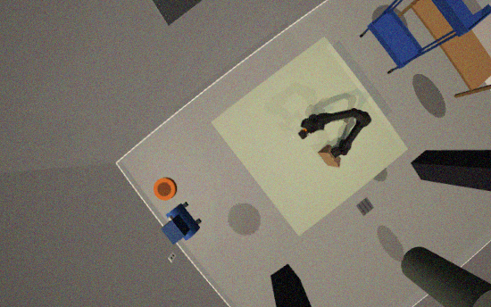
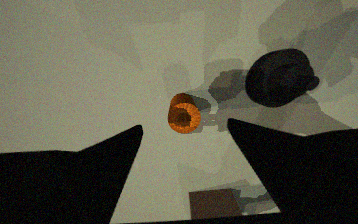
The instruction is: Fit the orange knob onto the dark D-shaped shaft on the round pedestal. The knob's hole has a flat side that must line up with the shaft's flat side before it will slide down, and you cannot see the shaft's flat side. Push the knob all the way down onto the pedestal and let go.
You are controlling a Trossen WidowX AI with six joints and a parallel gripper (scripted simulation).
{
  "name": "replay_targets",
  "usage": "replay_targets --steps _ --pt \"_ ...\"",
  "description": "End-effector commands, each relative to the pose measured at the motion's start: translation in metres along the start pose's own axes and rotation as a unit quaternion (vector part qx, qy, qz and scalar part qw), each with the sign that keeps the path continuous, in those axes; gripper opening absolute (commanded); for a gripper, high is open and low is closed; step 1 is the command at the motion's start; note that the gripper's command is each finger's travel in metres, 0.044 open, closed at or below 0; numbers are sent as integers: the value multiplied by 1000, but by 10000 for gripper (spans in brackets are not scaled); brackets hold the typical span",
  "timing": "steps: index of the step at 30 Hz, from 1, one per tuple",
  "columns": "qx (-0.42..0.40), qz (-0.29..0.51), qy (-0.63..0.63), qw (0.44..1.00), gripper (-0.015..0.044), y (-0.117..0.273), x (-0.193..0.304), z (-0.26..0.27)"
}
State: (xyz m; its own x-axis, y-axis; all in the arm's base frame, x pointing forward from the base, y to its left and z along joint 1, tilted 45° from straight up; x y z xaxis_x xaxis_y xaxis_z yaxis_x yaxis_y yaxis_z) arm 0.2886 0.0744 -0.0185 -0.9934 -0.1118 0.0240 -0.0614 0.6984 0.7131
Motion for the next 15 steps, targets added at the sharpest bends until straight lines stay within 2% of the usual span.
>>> replay_targets --steps 1,15 --pt "3 -1 4 1000 440 -6 0 0" --pt "3 -1 4 1000 440 -29 -1 1"
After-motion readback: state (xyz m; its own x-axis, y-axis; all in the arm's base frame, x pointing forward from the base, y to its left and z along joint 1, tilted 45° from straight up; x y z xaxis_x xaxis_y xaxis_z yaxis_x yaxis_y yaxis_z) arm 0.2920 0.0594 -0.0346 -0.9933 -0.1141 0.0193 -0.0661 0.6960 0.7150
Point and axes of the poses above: the point midway between the two fingers, 35 mm back from their tips, its own y axis back along the fingers, its own z axis across the jaws, x = y × z, the point moved 1 cm from there along y, back along the fingers, and after that the axes turned 6 degrees about y, right-handed, at the moved point
